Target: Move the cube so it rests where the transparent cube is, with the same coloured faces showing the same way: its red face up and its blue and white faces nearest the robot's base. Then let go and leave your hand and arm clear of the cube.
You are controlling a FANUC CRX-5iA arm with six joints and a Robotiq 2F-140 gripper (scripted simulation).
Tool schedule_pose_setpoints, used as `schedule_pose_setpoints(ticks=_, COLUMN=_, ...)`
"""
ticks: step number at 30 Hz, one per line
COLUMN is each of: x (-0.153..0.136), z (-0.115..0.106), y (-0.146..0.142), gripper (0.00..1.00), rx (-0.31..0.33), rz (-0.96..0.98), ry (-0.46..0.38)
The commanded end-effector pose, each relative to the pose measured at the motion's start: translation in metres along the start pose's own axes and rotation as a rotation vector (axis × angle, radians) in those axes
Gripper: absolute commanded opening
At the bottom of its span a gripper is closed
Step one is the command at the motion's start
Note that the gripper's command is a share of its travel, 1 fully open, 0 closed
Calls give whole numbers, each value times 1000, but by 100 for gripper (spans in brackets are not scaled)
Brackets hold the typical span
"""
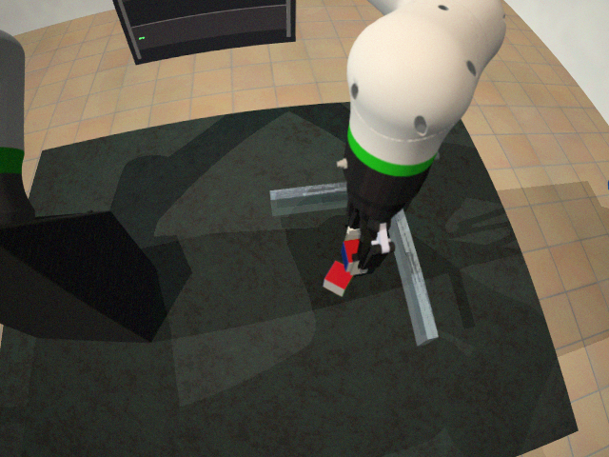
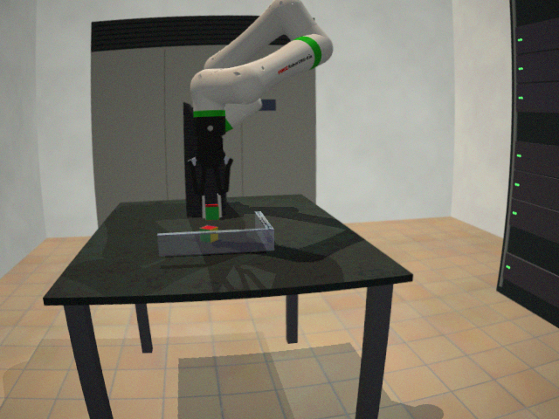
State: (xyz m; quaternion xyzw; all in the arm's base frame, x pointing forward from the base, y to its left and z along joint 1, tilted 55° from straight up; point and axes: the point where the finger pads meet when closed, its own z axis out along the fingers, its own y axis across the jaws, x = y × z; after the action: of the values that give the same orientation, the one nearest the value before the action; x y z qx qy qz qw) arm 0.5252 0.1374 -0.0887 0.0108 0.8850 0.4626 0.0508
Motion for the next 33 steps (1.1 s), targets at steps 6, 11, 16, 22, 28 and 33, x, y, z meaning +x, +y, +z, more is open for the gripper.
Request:
schedule_pose_setpoints(ticks=6, x=12, z=0, y=-5, gripper=0, rx=0, rz=354, ry=0)
schedule_pose_setpoints(ticks=11, x=17, z=0, y=-8, gripper=0, rx=0, rz=504, ry=0)
schedule_pose_setpoints(ticks=16, x=22, z=0, y=-10, gripper=0, rx=0, rz=664, ry=0)
schedule_pose_setpoints(ticks=22, x=23, z=0, y=-11, gripper=0, rx=0, rz=697, ry=0)
schedule_pose_setpoints(ticks=28, x=23, z=0, y=-11, gripper=0, rx=0, rz=697, ry=0)
schedule_pose_setpoints(ticks=33, x=23, z=0, y=-11, gripper=0, rx=0, rz=697, ry=0)
